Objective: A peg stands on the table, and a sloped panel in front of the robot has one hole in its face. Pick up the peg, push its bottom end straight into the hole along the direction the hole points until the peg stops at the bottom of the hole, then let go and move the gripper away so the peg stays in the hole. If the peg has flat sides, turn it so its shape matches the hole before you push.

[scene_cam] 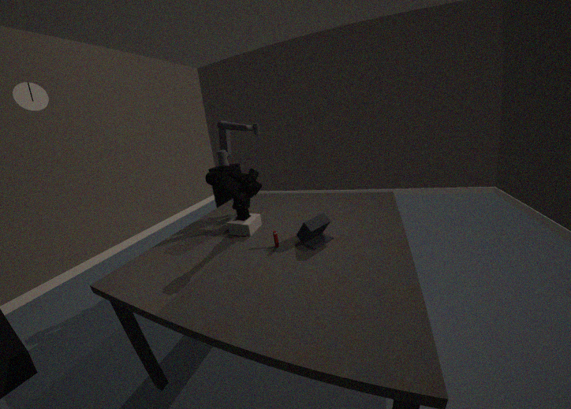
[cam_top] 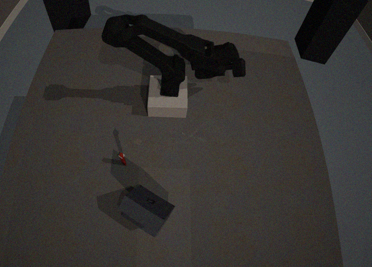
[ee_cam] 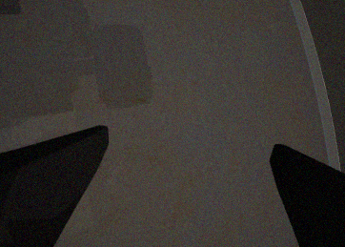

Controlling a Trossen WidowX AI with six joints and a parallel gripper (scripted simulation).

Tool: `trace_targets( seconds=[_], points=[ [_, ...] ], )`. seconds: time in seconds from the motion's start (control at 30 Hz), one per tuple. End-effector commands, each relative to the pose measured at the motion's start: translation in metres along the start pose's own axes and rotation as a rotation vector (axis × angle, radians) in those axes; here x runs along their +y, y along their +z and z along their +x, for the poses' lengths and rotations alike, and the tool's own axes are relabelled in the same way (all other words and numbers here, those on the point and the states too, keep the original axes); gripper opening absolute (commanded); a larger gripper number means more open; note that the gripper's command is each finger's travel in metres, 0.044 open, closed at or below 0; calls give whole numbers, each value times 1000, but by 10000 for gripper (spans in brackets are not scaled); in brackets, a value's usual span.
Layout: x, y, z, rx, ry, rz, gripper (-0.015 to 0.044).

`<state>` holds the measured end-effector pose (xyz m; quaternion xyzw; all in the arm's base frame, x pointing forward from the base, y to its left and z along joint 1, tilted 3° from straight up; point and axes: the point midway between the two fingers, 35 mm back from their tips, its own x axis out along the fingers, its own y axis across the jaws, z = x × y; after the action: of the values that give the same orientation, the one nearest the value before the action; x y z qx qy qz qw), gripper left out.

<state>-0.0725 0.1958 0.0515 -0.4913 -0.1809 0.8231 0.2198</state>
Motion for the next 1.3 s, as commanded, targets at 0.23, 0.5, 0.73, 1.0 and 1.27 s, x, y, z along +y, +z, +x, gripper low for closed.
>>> trace_targets(
  seconds=[0.23, 0.5, 0.73, 1.0, 1.27],
  points=[
    [-12, -16, -5, 61, -23, 187, 440],
    [-25, -36, -13, 131, -59, 415, 440],
    [-34, -54, -22, 188, -98, 615, 440],
    [-43, -76, -33, 247, -151, 847, 440],
    [-50, -97, -46, 300, -213, 1073, 440]
  ],
)
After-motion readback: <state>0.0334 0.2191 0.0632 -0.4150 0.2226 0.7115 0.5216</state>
